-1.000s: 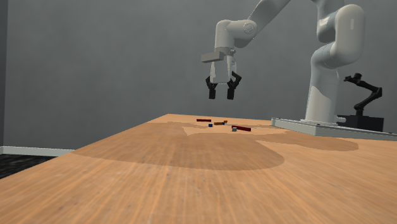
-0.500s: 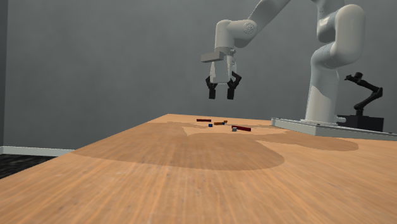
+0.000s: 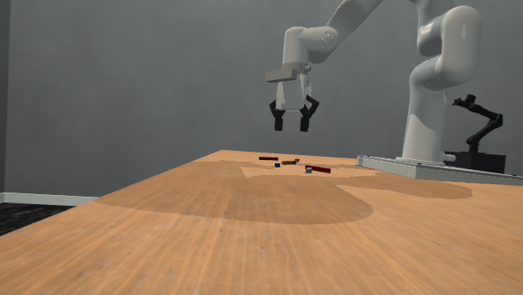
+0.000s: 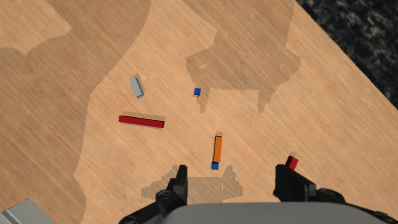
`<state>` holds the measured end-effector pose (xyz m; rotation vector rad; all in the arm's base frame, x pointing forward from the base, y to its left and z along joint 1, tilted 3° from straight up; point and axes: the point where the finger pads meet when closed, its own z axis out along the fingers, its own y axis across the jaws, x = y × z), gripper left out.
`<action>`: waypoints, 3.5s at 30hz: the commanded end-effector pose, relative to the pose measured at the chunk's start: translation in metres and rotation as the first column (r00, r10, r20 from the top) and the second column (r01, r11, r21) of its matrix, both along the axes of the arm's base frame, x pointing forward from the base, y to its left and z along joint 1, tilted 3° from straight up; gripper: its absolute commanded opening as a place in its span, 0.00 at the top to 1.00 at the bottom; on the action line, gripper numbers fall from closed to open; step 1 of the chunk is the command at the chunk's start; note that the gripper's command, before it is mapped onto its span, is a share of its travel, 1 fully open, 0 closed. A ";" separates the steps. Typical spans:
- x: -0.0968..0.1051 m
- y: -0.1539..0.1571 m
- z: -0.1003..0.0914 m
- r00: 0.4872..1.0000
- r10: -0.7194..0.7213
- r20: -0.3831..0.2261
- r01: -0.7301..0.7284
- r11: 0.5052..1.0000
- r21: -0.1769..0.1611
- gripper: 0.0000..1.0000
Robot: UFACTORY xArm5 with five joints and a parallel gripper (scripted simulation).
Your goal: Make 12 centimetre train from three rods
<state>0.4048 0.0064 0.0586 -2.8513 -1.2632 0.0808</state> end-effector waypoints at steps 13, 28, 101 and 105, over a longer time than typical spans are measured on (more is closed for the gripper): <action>0.002 0.002 -0.008 0.891 0.454 0.009 -0.454 0.891 0.024 0.00; 0.002 0.004 -0.016 0.652 0.758 0.021 -0.758 0.651 0.040 0.00; 0.003 0.007 -0.029 0.041 0.998 0.053 -0.998 0.038 0.052 0.00; 0.003 0.007 -0.029 0.041 0.998 0.053 -0.998 0.038 0.052 0.00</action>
